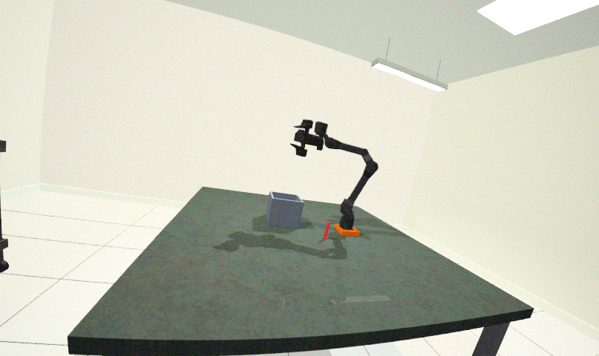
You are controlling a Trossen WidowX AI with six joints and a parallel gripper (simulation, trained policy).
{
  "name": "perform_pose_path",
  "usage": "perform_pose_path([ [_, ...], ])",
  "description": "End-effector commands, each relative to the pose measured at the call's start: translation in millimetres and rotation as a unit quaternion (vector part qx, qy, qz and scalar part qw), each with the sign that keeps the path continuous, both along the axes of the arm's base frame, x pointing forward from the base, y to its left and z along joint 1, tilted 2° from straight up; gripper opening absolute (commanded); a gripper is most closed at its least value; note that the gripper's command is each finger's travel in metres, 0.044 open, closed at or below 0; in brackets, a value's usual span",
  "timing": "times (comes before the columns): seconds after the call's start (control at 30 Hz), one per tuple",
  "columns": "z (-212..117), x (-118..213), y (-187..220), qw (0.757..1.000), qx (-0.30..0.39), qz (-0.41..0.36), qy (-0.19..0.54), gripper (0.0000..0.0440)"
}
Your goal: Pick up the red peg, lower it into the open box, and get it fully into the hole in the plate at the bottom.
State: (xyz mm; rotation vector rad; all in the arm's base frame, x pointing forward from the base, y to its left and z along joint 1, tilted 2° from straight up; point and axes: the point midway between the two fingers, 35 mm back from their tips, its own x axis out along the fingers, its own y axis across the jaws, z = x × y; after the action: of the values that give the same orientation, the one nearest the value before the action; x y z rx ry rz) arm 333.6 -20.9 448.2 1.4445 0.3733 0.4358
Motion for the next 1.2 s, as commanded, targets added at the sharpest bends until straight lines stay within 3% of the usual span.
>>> perform_pose_path([
  [0.0,-3.4,0.6,0.0,1.000,0.002,0.001,0.007,0.0425],
  [0.03,-7.5,1.0,0.8,1.000,0.005,0.004,0.017,0.0440],
  [0.3,-46.3,4.4,26.7,0.991,0.049,0.038,0.116,0.0440],
  [0.6,-92.5,-3.7,68.3,0.966,0.081,0.060,0.237,0.0437],
  [1.17,-187.8,-59.1,134.4,0.876,0.059,0.081,0.473,0.0430],
])
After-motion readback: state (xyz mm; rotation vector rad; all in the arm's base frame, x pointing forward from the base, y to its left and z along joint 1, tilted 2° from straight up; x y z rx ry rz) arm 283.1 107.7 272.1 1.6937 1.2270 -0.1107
